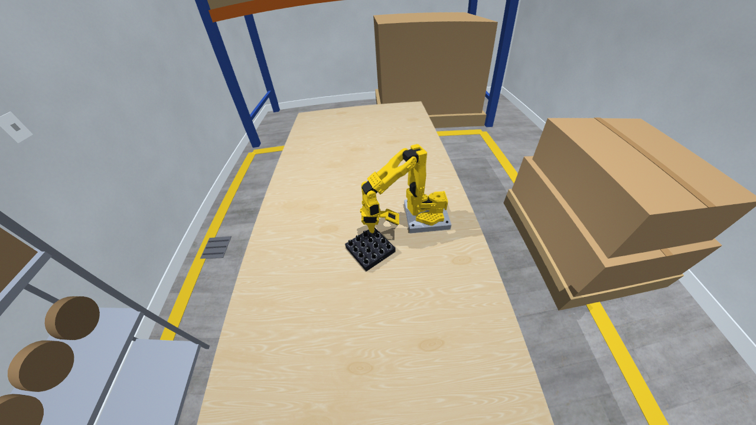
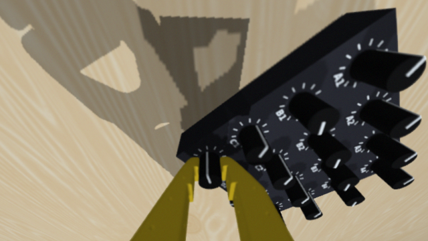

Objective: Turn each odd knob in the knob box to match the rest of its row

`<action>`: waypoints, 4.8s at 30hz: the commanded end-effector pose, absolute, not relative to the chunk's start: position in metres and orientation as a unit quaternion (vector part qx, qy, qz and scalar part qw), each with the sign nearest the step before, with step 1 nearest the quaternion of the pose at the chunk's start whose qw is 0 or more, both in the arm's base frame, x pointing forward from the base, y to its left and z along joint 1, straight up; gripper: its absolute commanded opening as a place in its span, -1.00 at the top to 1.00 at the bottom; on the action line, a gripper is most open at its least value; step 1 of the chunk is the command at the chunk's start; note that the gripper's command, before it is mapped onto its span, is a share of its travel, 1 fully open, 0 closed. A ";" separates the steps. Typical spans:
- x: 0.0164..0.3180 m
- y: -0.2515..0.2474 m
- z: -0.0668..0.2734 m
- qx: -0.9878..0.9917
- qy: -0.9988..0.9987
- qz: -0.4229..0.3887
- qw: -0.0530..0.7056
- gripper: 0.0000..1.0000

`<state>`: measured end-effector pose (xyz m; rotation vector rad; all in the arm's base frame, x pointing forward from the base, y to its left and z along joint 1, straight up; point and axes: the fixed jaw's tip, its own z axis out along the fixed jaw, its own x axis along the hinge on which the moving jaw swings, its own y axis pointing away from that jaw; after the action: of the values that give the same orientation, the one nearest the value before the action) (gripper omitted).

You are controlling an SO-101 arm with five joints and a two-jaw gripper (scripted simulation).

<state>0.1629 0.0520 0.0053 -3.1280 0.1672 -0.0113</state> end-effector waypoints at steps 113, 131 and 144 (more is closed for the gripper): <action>0.168 0.055 0.003 -0.750 -0.661 0.000 0.000 0.98; 0.168 0.055 0.003 -0.750 -0.661 0.000 0.000 0.98; 0.168 0.055 0.003 -0.750 -0.661 0.000 0.000 0.93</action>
<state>0.1699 0.0561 0.0052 -2.3658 -2.0695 -0.0057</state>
